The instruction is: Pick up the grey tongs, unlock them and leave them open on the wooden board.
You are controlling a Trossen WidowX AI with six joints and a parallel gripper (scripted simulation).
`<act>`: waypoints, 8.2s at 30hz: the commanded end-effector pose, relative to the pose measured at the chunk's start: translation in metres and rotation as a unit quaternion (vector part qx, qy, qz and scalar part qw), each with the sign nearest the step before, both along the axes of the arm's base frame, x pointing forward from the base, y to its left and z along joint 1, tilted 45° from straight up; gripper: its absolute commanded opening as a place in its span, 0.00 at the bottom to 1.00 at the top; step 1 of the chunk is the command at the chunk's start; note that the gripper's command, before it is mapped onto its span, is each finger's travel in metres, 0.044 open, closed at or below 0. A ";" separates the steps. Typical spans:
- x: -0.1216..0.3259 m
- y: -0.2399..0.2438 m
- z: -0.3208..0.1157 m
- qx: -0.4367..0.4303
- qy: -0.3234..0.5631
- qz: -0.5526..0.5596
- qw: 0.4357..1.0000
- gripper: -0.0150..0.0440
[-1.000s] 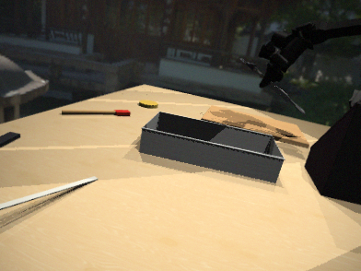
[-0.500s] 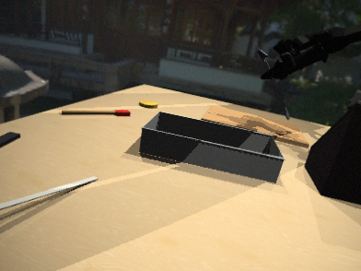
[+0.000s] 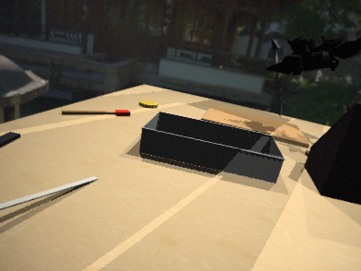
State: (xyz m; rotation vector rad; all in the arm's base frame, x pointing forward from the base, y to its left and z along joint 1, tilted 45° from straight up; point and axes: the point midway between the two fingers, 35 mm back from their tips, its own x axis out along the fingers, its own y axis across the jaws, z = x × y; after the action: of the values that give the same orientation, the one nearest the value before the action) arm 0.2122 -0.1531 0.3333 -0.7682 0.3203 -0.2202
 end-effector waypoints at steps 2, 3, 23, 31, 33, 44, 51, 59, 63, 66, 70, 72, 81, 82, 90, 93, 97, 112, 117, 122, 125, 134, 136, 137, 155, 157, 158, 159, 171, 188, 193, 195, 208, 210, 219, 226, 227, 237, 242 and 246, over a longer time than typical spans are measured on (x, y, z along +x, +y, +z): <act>-0.001 0.003 0.002 -0.008 -0.004 0.007 1.000 0.00; -0.001 0.003 0.002 -0.008 -0.004 0.007 1.000 0.00; -0.001 0.003 0.002 -0.008 -0.004 0.007 1.000 0.00; -0.001 0.003 0.002 -0.008 -0.004 0.007 1.000 0.00; 0.000 0.002 0.002 -0.005 -0.003 0.005 1.000 0.00; 0.012 -0.014 -0.010 0.089 0.061 -0.063 0.992 0.00; 0.018 -0.021 -0.020 0.138 0.115 -0.114 0.977 0.00; 0.022 -0.026 -0.031 0.174 0.180 -0.175 0.952 0.00; 0.023 -0.027 -0.036 0.182 0.213 -0.206 0.938 0.00; 0.024 -0.028 -0.038 0.183 0.237 -0.229 0.926 0.00; 0.024 -0.028 -0.040 0.179 0.268 -0.259 0.910 0.00; 0.024 -0.028 -0.041 0.175 0.283 -0.274 0.902 0.00; 0.025 -0.028 -0.038 0.135 0.343 -0.336 0.867 0.00; 0.025 -0.028 -0.037 0.129 0.349 -0.343 0.863 0.00; 0.029 -0.026 -0.027 0.066 0.387 -0.391 0.833 0.00; 0.031 -0.025 -0.023 0.044 0.394 -0.402 0.825 0.00; 0.031 -0.025 -0.022 0.042 0.395 -0.403 0.824 0.00; 0.033 -0.034 -0.032 0.044 0.395 -0.403 0.824 0.00; 0.035 -0.040 -0.037 0.045 0.395 -0.403 0.824 0.00; 0.036 -0.045 -0.043 0.045 0.396 -0.403 0.824 0.00; 0.036 -0.049 -0.046 0.045 0.396 -0.403 0.824 0.00; 0.037 -0.059 -0.056 0.046 0.395 -0.402 0.824 0.00; 0.037 -0.062 -0.058 0.046 0.395 -0.402 0.824 0.00; 0.037 -0.063 -0.059 0.046 0.395 -0.402 0.824 0.00; 0.036 -0.084 -0.080 0.044 0.395 -0.403 0.825 0.00; 0.035 -0.086 -0.082 0.044 0.394 -0.403 0.825 0.00; 0.035 -0.088 -0.083 0.044 0.394 -0.403 0.825 0.00; 0.035 -0.089 -0.084 0.044 0.394 -0.403 0.825 0.00; 0.032 -0.103 -0.097 0.041 0.393 -0.403 0.825 0.00; 0.031 -0.105 -0.100 0.041 0.393 -0.405 0.825 0.40; 0.031 -0.105 -0.100 0.041 0.393 -0.405 0.825 0.62; 0.031 -0.105 -0.100 0.041 0.393 -0.405 0.825 0.71; 0.042 -0.076 -0.109 0.055 0.396 -0.399 0.825 1.00; 0.048 -0.051 -0.115 0.063 0.400 -0.396 0.824 1.00; 0.047 0.064 -0.131 0.054 0.403 -0.399 0.822 1.00; 0.044 0.085 -0.125 0.044 0.397 -0.390 0.830 1.00; 0.045 0.090 -0.119 0.042 0.395 -0.381 0.835 1.00; 0.046 0.104 -0.102 0.038 0.389 -0.351 0.851 1.00; 0.046 0.104 -0.102 0.038 0.389 -0.351 0.851 1.00; 0.046 0.104 -0.102 0.038 0.389 -0.351 0.851 1.00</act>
State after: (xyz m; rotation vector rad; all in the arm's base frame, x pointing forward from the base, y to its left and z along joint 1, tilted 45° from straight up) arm 0.2583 -0.0491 0.2315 -0.6020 1.3859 -0.5796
